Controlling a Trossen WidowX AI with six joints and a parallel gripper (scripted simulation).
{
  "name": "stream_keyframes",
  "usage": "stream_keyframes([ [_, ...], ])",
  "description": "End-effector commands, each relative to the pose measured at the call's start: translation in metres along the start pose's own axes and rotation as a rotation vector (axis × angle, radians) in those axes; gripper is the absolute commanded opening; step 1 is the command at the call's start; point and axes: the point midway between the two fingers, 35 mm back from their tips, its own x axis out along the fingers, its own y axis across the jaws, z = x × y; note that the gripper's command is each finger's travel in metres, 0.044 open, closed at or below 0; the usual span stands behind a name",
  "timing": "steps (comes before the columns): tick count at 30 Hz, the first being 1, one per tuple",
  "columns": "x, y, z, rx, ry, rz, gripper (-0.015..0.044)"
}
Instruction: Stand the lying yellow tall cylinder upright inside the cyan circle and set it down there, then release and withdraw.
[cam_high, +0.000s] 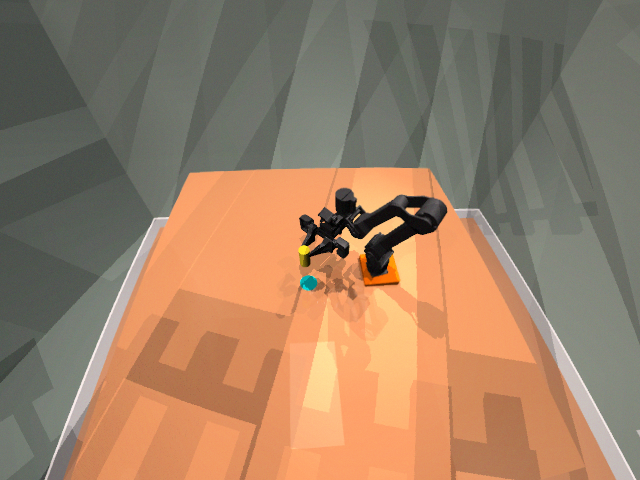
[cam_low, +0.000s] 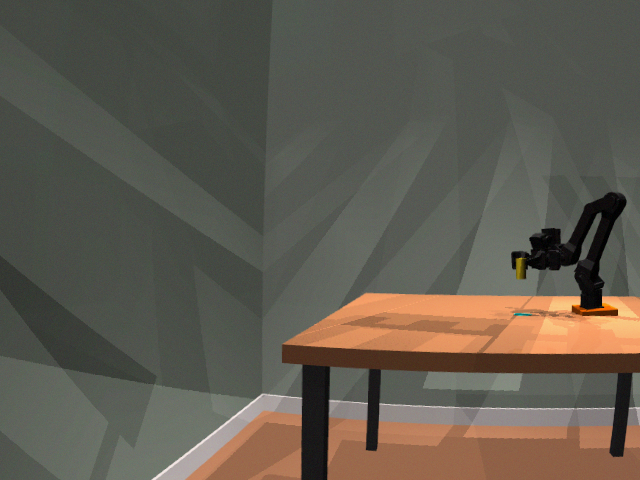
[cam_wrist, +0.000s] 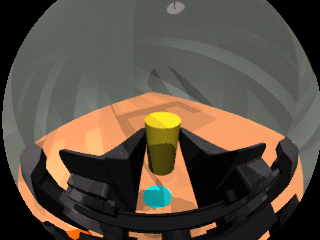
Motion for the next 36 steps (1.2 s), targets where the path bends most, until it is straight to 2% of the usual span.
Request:
stream_keyframes([
  [1,-0.002,0.004,-0.001,-0.011,-0.001,0.01,0.0105],
  [26,-0.003,0.007,-0.003,-0.018,-0.001,0.016,0.0105],
  [36,0.0,0.001,-0.019,-0.019,0.001,0.013,0.0105],
])
